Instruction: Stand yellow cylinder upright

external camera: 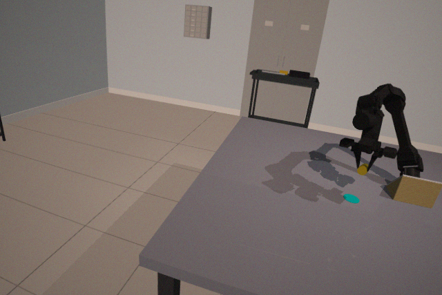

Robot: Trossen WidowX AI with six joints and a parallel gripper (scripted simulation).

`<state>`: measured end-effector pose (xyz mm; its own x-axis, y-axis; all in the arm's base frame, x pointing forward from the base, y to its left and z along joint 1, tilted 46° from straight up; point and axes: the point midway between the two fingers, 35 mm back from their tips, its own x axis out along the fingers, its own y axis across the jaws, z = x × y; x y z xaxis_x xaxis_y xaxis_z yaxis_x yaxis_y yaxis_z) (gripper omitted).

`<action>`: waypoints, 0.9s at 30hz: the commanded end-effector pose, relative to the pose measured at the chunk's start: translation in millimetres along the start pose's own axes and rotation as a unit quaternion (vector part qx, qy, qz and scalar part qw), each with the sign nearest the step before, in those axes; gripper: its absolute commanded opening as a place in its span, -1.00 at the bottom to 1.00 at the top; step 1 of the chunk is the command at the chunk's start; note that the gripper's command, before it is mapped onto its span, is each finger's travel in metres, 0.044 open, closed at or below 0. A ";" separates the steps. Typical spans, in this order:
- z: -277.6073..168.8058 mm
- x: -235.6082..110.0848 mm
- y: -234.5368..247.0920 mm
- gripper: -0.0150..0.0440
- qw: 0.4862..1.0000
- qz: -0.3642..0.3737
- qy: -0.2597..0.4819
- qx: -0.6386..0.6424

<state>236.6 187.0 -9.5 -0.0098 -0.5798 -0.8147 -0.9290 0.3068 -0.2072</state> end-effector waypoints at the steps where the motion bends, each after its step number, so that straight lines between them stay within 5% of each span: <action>1: -0.9 2.0 1.1 -0.14 1.000 0.008 -0.009 -0.002; 27: -0.3 12.0 2.0 -0.14 0.994 0.056 -0.093 0.005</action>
<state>235.8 181.3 -18.8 -0.0387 -0.4075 -0.9124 -0.9206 0.3695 -0.1260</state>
